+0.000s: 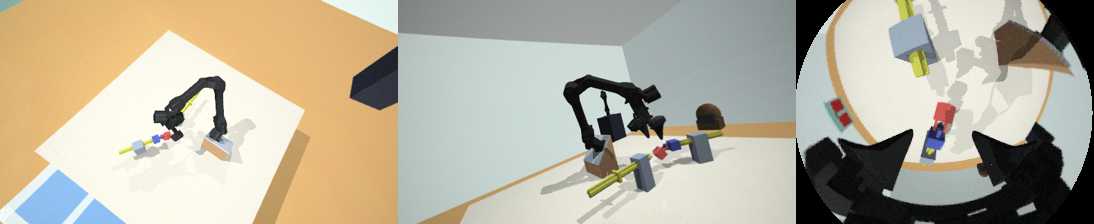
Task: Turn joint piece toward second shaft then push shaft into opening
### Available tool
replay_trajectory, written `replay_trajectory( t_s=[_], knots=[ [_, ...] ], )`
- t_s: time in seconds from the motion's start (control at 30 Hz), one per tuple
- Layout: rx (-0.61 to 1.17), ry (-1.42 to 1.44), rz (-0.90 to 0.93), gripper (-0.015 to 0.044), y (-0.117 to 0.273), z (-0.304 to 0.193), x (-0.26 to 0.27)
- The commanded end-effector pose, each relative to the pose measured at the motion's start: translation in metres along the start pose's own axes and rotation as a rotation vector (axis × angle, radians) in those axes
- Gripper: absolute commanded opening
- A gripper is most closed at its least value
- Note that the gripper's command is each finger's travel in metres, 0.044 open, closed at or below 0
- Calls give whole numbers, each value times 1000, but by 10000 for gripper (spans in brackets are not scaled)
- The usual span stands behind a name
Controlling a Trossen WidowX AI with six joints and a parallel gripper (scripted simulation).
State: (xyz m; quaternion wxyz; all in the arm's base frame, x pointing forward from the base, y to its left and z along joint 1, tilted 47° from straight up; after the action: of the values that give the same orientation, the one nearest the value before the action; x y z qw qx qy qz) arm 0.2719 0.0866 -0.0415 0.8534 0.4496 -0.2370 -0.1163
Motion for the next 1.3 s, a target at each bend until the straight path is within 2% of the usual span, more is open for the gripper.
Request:
replay_trajectory(
  t_s=[0.0,0.33,0.77,1.27],
  knots=[
    [12,-134,-3,440,-2,3,-1],
    [22,-216,-1,440,-7,5,-1],
    [20,-217,1,440,-81,23,-4],
    [19,-217,1,440,-97,23,-4]
  ],
)
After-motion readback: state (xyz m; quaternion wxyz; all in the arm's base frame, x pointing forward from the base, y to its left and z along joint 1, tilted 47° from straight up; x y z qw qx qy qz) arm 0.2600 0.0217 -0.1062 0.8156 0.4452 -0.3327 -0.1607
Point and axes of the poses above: the point midway between the two fingers, 35 mm back from their tips, its own y axis back along the fingers, its own x axis across the jaws, z = x × y, the point moved 3 cm from there along y, back along the fingers, and after that the axes turned 4 degrees about -y, right-handed, at the moved point
